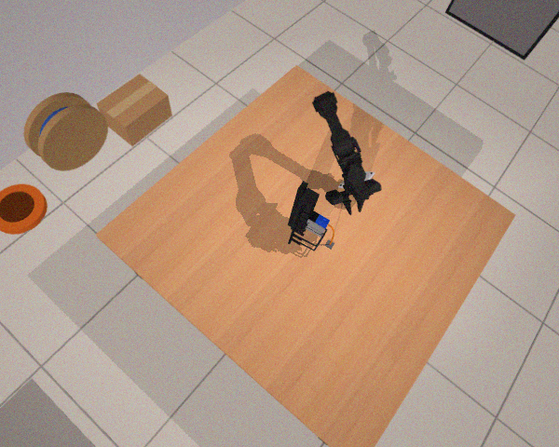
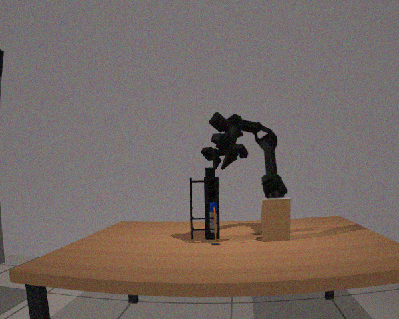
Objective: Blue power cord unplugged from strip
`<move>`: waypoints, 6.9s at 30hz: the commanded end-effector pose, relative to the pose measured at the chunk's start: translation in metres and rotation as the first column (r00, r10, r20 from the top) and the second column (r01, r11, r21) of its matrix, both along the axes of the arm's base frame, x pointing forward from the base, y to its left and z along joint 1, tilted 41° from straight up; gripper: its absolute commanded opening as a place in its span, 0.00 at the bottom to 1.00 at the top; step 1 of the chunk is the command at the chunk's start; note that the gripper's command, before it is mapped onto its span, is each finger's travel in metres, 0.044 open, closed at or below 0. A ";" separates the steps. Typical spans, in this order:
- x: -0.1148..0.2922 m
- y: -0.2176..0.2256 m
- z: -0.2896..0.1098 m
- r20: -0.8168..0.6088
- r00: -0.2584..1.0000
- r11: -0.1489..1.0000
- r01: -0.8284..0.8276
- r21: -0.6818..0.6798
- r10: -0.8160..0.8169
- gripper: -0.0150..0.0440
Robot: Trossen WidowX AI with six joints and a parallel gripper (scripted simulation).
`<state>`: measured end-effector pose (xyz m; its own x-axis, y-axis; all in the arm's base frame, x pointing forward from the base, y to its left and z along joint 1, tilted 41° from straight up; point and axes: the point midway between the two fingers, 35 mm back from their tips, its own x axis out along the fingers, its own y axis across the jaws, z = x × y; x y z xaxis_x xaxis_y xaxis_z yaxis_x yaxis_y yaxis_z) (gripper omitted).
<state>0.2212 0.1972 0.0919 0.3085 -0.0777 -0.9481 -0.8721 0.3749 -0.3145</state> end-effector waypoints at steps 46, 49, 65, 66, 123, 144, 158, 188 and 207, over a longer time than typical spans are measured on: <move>0.040 -0.126 -0.058 -0.543 0.811 0.690 -0.520 -0.503 0.216 0.53; 0.040 -0.128 -0.060 -0.543 0.811 0.690 -0.520 -0.503 0.216 0.53; 0.040 -0.132 -0.065 -0.541 0.814 0.694 -0.515 -0.503 0.213 0.30; 0.040 -0.132 -0.065 -0.541 0.814 0.694 -0.515 -0.503 0.213 0.29; 0.033 -0.098 -0.093 -0.546 0.816 0.696 -0.504 -0.511 0.190 0.53; 0.036 -0.104 -0.075 -0.543 0.811 0.691 -0.520 -0.501 0.217 0.53; 0.038 -0.118 -0.064 -0.543 0.811 0.691 -0.520 -0.502 0.216 0.53; 0.038 -0.120 -0.075 -0.541 0.814 0.694 -0.516 -0.502 0.214 0.25; 0.035 -0.095 -0.093 -0.541 0.812 0.695 -0.518 -0.499 0.218 0.25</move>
<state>0.2602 0.0777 0.0111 0.0341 -0.6803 -0.7322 -0.9893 -0.1271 0.0721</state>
